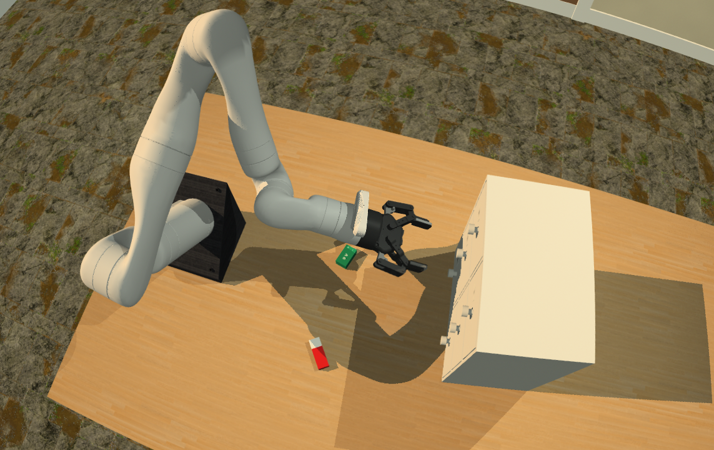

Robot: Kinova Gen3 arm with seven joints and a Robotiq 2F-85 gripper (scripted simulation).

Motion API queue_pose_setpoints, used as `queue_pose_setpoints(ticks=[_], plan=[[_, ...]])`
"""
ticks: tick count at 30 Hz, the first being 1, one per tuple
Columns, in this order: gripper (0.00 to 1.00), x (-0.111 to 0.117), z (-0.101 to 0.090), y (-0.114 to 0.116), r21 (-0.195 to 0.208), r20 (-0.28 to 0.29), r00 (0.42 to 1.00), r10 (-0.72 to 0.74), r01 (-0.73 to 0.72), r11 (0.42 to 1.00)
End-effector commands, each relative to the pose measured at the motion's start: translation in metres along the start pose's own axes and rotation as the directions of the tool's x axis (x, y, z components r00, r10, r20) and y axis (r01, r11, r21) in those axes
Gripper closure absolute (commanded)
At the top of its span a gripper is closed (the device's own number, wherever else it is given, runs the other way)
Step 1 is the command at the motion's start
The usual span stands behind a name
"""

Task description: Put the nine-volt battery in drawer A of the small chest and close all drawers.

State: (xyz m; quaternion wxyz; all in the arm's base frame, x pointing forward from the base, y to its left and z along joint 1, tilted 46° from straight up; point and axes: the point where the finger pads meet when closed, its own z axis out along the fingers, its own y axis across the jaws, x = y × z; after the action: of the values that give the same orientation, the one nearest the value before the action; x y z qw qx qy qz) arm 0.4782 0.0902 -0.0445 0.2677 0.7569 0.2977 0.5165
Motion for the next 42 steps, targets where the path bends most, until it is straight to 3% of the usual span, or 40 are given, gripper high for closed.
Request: queue_pose_setpoints(ticks=[1, 12, 42], plan=[[0.0, 0.005, -0.001, -0.001, 0.001, -0.003, 1.0, 0.003, -0.003, 1.0], [0.0, 0.016, -0.006, -0.001, 0.001, -0.003, 1.0, 0.003, -0.003, 1.0], [0.0, 0.017, -0.007, 0.0, 0.001, 0.01, 1.0, 0.003, -0.003, 1.0]])
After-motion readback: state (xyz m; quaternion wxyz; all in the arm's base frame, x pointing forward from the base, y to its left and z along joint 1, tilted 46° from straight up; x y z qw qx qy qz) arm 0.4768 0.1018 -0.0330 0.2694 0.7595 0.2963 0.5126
